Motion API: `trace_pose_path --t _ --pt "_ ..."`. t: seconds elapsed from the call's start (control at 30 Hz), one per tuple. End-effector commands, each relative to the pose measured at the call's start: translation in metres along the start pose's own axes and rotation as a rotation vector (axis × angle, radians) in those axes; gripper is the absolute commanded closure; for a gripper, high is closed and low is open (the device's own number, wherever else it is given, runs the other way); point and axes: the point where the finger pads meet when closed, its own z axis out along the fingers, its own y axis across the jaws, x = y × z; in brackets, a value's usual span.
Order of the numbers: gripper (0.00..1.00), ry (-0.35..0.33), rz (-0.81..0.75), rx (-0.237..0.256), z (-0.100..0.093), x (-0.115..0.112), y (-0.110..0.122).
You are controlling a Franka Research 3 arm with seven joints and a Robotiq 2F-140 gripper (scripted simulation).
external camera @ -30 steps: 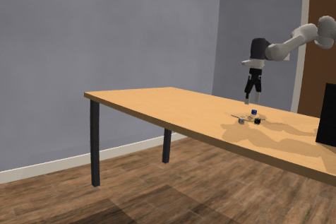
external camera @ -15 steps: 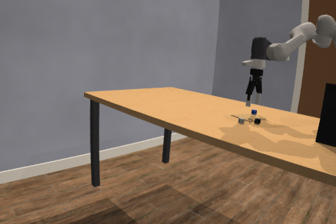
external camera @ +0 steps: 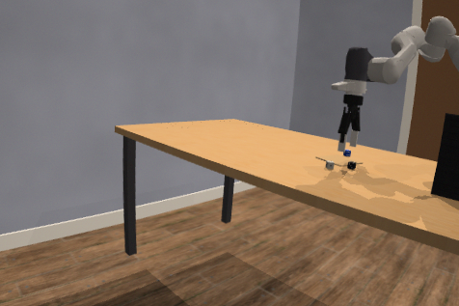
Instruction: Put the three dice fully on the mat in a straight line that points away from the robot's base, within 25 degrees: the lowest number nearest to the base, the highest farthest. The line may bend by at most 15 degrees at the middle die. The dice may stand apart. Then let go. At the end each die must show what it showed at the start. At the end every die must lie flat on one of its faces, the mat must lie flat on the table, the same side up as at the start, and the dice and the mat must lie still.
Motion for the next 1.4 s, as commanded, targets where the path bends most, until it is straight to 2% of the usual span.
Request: trace_pose_path --t 0.0,0.37,1.37 --pt "0.00 0.007 0.103 0.000 0.000 -0.006 -0.017" --pt "0.00 0.007 0.103 0.000 0.000 -0.017 -0.044" --pt "0.00 0.007 0.103 0.000 0.000 -0.017 -0.044"
